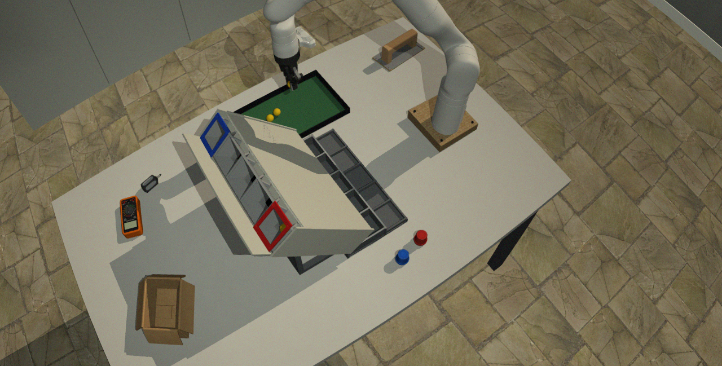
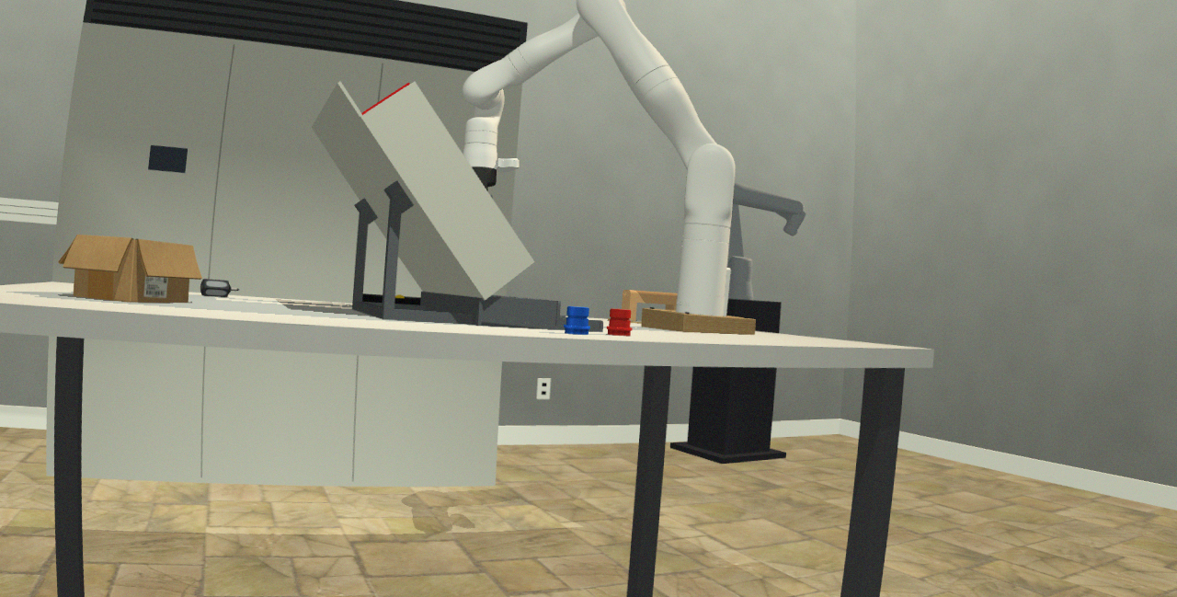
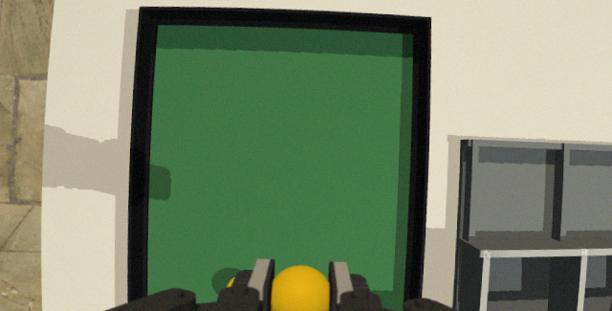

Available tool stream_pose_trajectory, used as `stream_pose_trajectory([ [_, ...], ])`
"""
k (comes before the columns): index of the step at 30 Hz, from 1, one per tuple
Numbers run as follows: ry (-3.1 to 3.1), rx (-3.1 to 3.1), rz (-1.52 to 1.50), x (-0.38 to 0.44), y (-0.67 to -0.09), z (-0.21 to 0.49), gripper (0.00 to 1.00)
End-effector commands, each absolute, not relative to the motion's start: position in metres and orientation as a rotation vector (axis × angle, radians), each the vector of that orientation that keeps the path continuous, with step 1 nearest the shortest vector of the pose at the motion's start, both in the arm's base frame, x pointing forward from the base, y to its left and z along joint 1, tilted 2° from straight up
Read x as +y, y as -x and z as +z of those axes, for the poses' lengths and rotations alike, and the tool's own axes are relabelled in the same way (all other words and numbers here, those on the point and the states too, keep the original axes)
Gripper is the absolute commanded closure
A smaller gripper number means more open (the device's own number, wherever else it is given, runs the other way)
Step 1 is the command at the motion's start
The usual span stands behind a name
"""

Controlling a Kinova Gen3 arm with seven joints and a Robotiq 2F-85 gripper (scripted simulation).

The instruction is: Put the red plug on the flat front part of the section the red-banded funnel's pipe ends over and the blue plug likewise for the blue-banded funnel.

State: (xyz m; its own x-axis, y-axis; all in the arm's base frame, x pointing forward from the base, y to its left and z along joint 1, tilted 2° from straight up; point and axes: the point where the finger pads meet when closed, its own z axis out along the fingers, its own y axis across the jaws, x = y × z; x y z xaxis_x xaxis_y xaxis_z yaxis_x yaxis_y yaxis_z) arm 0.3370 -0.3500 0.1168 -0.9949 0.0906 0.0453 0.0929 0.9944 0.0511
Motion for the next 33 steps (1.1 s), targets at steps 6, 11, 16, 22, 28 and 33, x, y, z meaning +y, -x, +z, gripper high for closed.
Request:
stream_pose_trajectory([
  [6,0.135,-3.118,-0.041,-0.355,-0.374,0.148,1.00],
  [11,0.135,-3.118,-0.041,-0.355,-0.374,0.148,1.00],
  [16,0.124,-3.124,-0.042,-0.315,-0.405,0.197,1.00],
  [22,0.124,-3.124,-0.042,-0.273,-0.437,0.249,1.00],
  [28,0.124,-3.124,-0.042,-0.270,-0.440,0.252,1.00],
  [33,0.125,-3.125,-0.053,-0.232,-0.470,0.299,1.00],
])
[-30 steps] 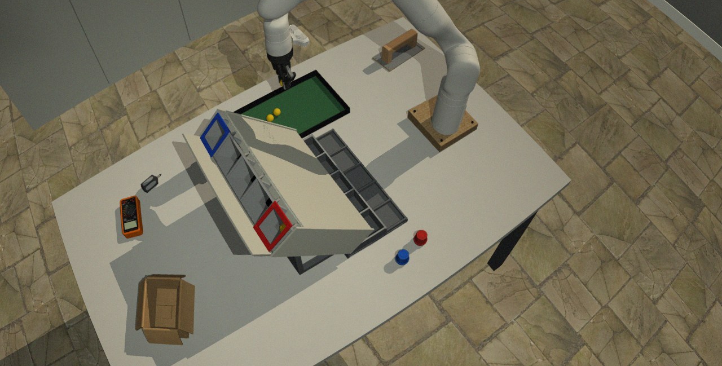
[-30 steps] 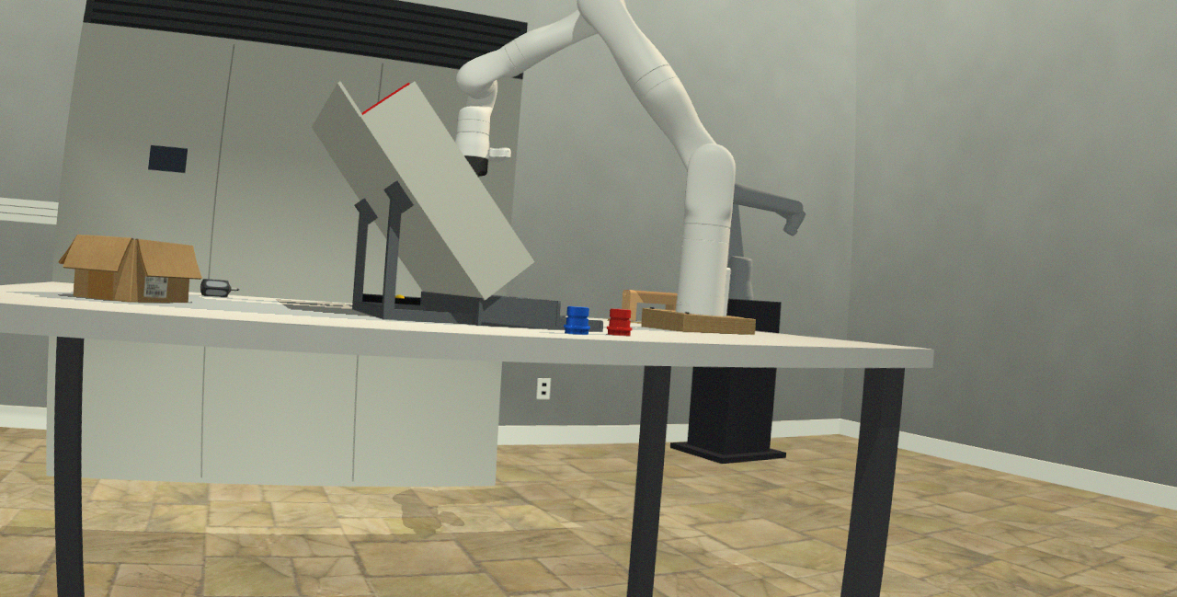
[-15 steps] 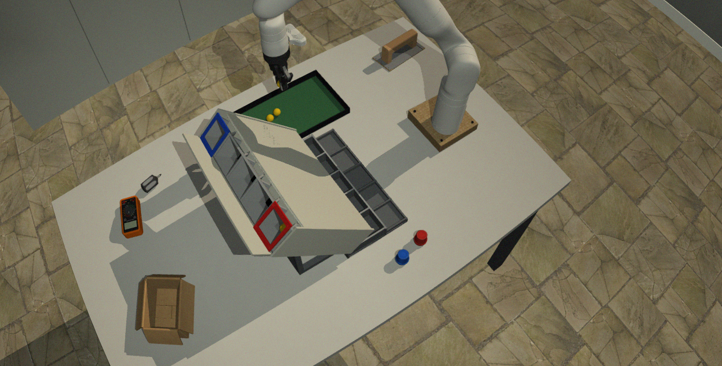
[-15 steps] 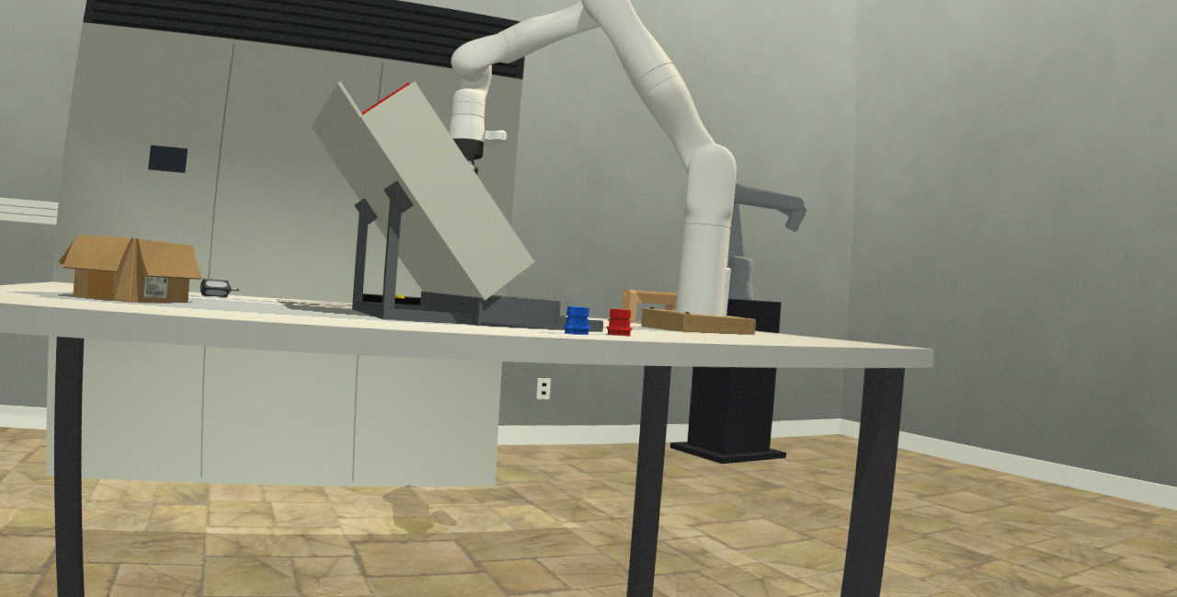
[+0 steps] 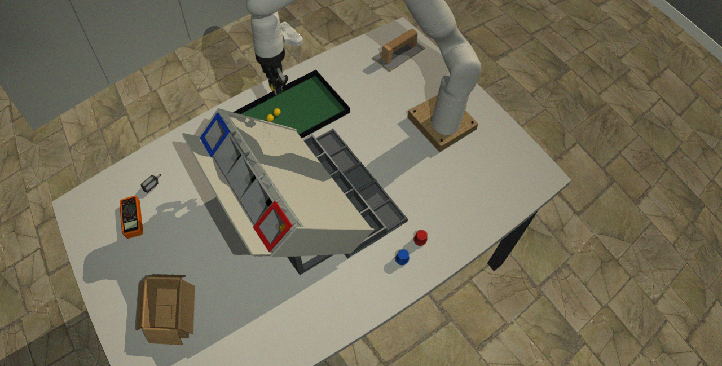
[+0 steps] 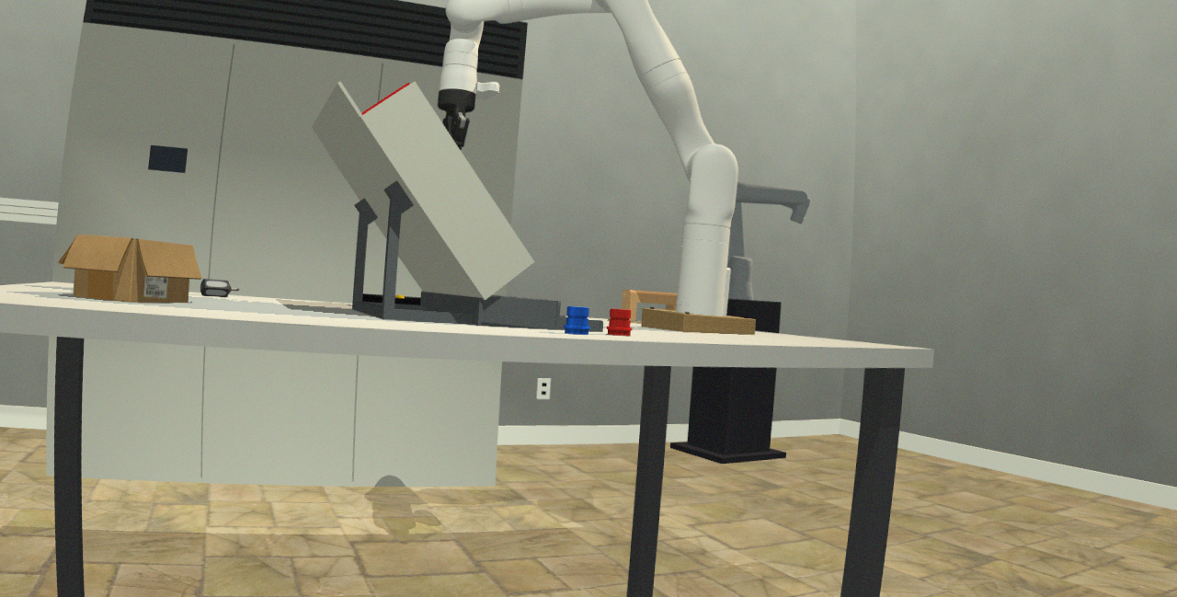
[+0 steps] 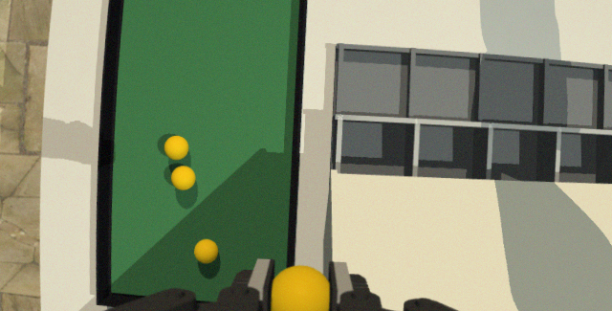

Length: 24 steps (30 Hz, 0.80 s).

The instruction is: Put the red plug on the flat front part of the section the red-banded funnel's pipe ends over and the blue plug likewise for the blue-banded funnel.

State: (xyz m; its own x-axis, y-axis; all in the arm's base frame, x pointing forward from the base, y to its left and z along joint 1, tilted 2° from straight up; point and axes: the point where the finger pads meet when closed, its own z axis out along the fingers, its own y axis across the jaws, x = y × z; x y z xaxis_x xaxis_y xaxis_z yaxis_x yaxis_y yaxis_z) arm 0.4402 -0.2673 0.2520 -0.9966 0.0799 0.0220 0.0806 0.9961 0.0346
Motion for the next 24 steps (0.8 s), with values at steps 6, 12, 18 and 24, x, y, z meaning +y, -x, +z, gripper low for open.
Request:
stream_pose_trajectory([
  [6,0.125,-3.125,-0.053,-0.205,-0.492,0.334,1.00],
  [12,0.125,-3.125,-0.053,-0.205,-0.492,0.334,1.00],
  [18,0.117,-3.137,-0.058,-0.212,-0.566,0.334,1.00],
  [24,0.117,-3.137,-0.058,-0.217,-0.618,0.335,1.00],
])
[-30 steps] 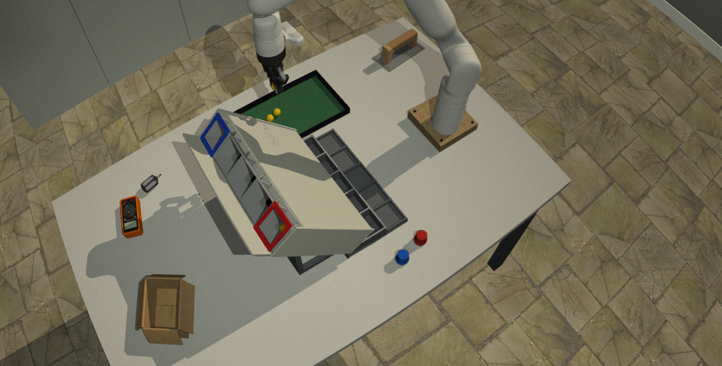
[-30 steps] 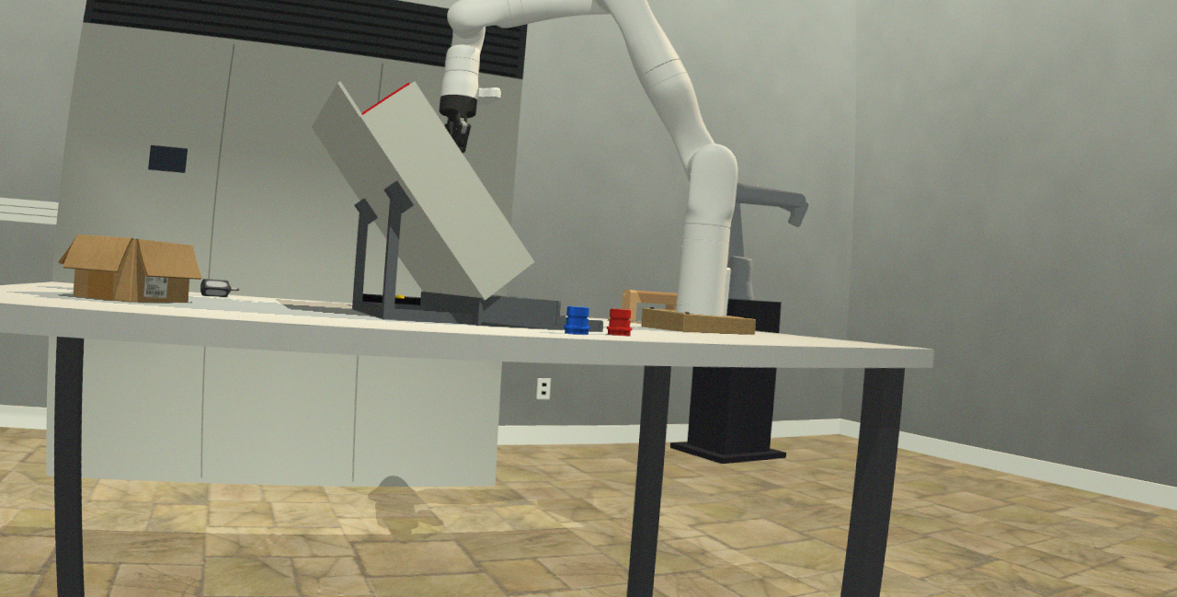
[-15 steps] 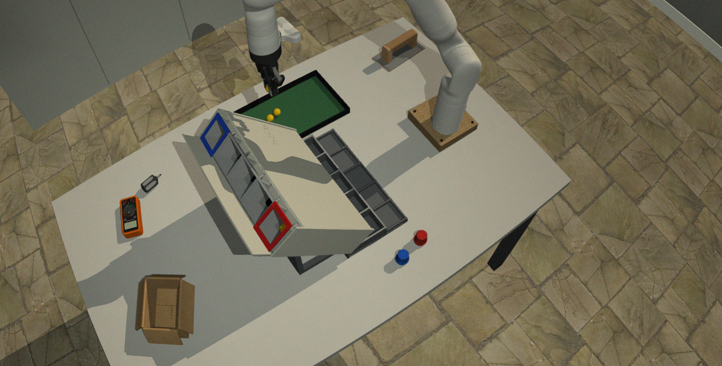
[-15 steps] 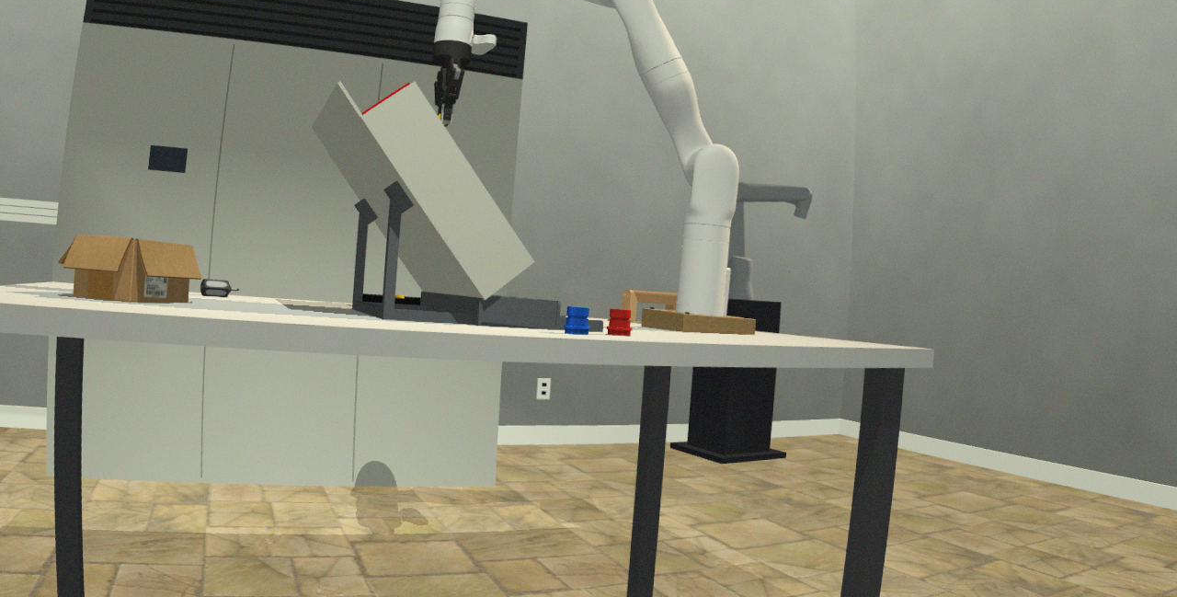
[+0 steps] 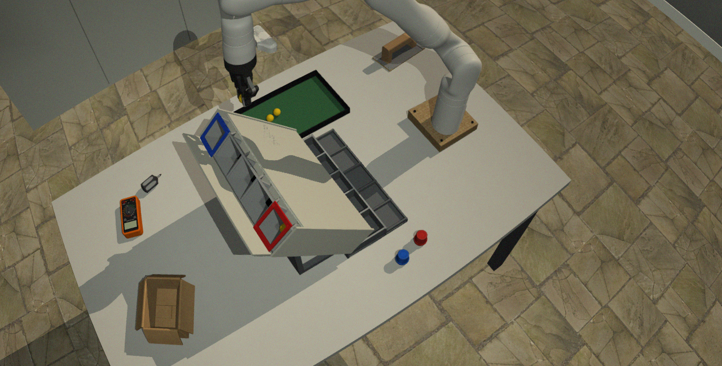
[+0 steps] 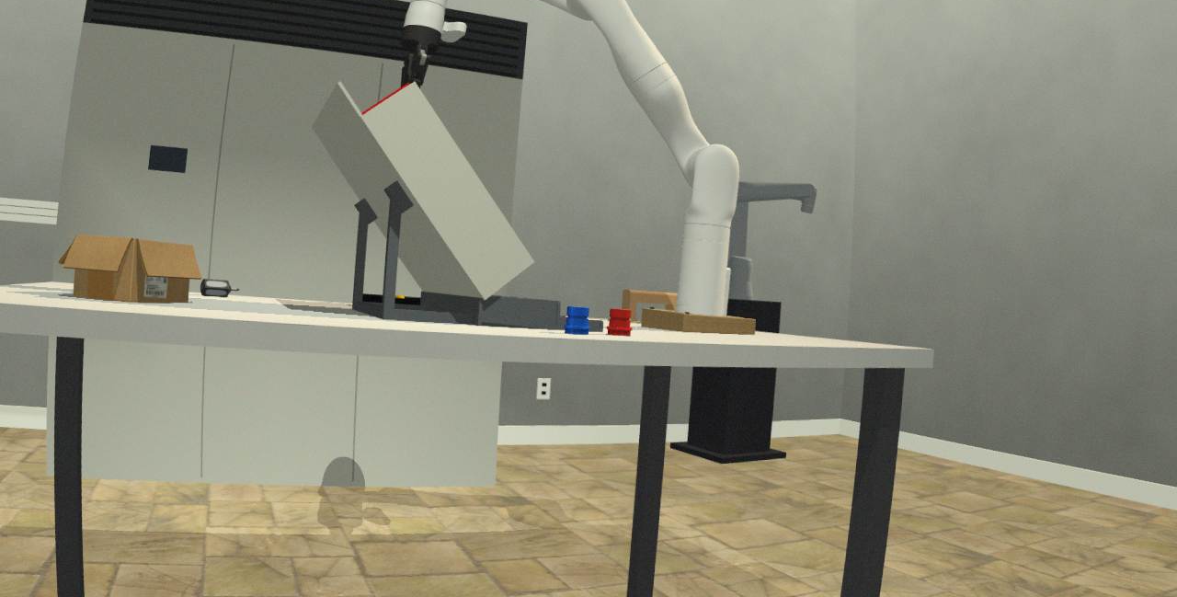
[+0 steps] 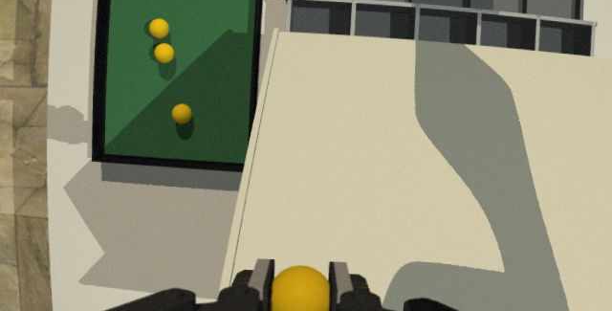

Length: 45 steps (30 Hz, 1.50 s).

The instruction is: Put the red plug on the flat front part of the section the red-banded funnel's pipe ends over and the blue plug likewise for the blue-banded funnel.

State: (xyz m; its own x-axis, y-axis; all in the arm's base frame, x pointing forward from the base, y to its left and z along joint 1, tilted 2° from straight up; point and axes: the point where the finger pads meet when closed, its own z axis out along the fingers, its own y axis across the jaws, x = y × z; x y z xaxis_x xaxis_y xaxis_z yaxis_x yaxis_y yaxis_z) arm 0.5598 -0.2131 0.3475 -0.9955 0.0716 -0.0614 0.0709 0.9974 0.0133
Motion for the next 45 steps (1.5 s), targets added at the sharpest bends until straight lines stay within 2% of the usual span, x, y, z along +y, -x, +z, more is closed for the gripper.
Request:
stream_pose_trajectory([
  [1,-0.117,3.141,0.058,-0.218,-0.627,0.334,1.00],
  [8,-0.117,3.141,0.058,-0.218,-0.640,0.331,1.00],
  [9,-0.140,3.158,0.043,-0.220,-0.660,0.331,1.00],
  [45,-0.145,3.157,0.042,-0.221,-0.659,0.331,1.00],
])
